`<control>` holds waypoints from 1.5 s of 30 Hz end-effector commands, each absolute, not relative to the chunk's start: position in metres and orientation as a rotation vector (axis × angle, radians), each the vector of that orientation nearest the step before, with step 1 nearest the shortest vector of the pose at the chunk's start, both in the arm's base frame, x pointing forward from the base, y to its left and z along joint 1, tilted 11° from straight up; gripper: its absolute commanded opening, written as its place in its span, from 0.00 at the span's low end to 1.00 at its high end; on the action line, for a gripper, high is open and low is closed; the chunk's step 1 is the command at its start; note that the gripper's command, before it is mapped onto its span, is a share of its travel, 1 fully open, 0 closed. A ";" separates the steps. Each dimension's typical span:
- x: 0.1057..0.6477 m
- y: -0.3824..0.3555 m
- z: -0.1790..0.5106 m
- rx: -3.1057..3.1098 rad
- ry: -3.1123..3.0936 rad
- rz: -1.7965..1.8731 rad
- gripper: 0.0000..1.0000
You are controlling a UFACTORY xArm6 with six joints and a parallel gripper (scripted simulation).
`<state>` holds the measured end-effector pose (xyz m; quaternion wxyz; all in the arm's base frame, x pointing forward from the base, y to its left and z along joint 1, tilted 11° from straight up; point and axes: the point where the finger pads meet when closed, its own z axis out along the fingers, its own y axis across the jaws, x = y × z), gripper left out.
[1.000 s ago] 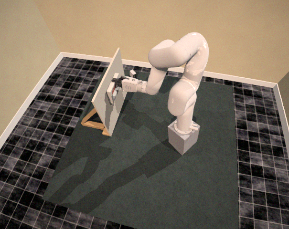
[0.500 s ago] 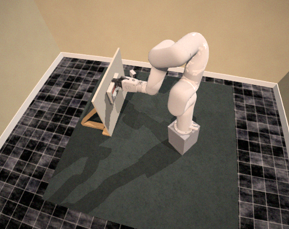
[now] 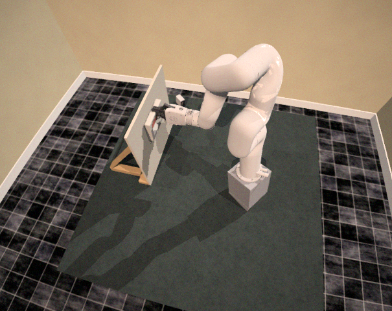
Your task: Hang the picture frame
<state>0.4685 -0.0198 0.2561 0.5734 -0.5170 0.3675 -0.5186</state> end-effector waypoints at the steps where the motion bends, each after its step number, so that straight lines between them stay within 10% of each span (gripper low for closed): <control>1: 0.469 -0.020 0.257 -1.210 0.859 -1.217 0.00; 37: 0.470 -0.020 0.254 -1.210 0.859 -1.218 0.00; 38: 0.470 -0.020 0.254 -1.210 0.859 -1.218 0.50; 45: 0.470 -0.020 0.254 -1.210 0.859 -1.218 0.50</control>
